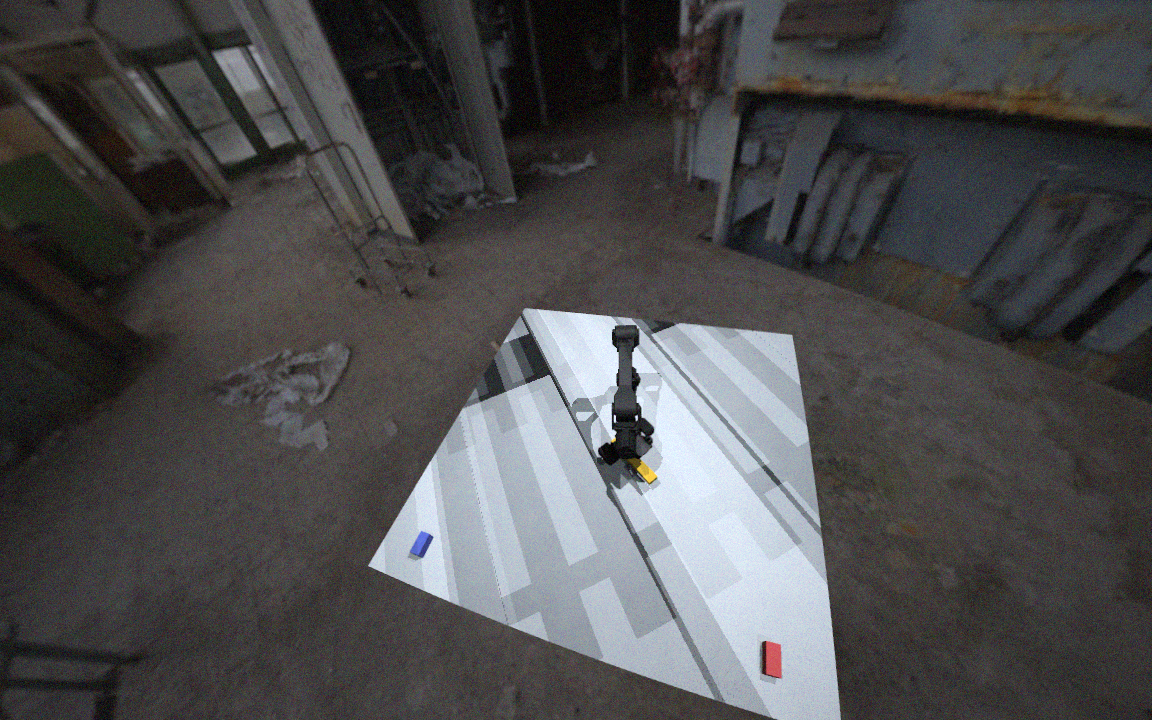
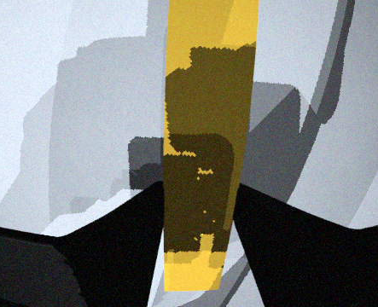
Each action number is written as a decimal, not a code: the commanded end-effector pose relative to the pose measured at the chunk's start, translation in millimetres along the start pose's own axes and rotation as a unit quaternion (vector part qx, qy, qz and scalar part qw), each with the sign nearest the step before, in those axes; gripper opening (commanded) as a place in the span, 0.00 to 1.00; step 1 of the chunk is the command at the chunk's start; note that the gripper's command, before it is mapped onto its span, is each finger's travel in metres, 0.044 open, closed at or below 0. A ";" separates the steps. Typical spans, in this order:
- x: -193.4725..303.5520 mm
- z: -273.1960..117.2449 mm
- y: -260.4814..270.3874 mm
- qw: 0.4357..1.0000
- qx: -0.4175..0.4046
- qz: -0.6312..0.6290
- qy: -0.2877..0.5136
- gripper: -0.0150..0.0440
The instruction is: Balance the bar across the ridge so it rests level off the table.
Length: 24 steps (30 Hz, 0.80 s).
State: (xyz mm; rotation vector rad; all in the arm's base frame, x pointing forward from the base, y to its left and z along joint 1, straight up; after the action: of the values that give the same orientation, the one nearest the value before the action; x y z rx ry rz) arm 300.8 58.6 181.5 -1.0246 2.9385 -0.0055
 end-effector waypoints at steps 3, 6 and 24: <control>0.0 0.0 0.0 1.000 0.000 0.000 0.000 0.54; 0.0 0.0 0.0 1.000 0.000 0.000 0.000 0.54; 0.0 0.0 0.0 1.000 0.000 0.000 0.000 0.54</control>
State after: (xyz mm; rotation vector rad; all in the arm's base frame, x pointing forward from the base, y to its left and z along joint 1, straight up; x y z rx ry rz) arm 300.8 58.6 181.4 -1.0247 2.9387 -0.0054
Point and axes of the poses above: the point midway between the two fingers, 35 mm back from their tips, its own z axis out along the fingers, its own y axis across the jaws, x = y × z, the point moved 8 cm from there along -z, back along the fingers, and after that the axes turned 14 degrees about z, right-handed, at the moved point
